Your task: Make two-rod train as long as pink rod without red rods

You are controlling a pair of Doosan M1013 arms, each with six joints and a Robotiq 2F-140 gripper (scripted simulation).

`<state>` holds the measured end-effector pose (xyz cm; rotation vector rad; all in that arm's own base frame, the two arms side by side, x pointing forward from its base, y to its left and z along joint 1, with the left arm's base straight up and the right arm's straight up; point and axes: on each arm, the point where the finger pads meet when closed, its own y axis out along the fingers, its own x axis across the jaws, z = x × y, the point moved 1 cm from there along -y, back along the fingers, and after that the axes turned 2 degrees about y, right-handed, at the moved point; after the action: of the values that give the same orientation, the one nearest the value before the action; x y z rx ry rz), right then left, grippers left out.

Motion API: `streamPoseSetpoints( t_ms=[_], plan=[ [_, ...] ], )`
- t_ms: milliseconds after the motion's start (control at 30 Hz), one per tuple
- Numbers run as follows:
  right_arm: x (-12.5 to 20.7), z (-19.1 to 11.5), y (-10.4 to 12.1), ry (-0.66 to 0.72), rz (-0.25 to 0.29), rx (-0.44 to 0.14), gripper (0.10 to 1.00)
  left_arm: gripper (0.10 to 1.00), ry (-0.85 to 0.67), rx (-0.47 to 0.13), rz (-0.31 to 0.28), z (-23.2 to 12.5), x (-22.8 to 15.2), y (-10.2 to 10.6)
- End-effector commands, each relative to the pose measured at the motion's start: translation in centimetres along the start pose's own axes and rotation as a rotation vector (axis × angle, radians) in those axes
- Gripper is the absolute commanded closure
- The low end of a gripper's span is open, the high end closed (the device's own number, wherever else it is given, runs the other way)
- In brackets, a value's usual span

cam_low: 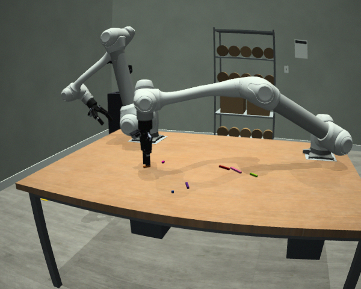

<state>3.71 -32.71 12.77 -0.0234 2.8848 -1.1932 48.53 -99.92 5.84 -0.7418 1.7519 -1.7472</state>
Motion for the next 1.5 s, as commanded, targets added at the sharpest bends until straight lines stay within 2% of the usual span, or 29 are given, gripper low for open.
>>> streamPoseSetpoints(
  t_ms=[0, 1467],
  plan=[
    [0.0, 0.0, 0.0, 0.0, 0.0, 0.001, 0.098, 0.867, 0.0, 0.002, 0.0, 0.0, 0.0, -0.2],
    [0.0, 0.0, 0.0, 0.0, 0.0, 0.001, 0.098, 0.867, 0.0, 0.002, 0.0, 0.0, 0.0, 1.0]
  ],
)
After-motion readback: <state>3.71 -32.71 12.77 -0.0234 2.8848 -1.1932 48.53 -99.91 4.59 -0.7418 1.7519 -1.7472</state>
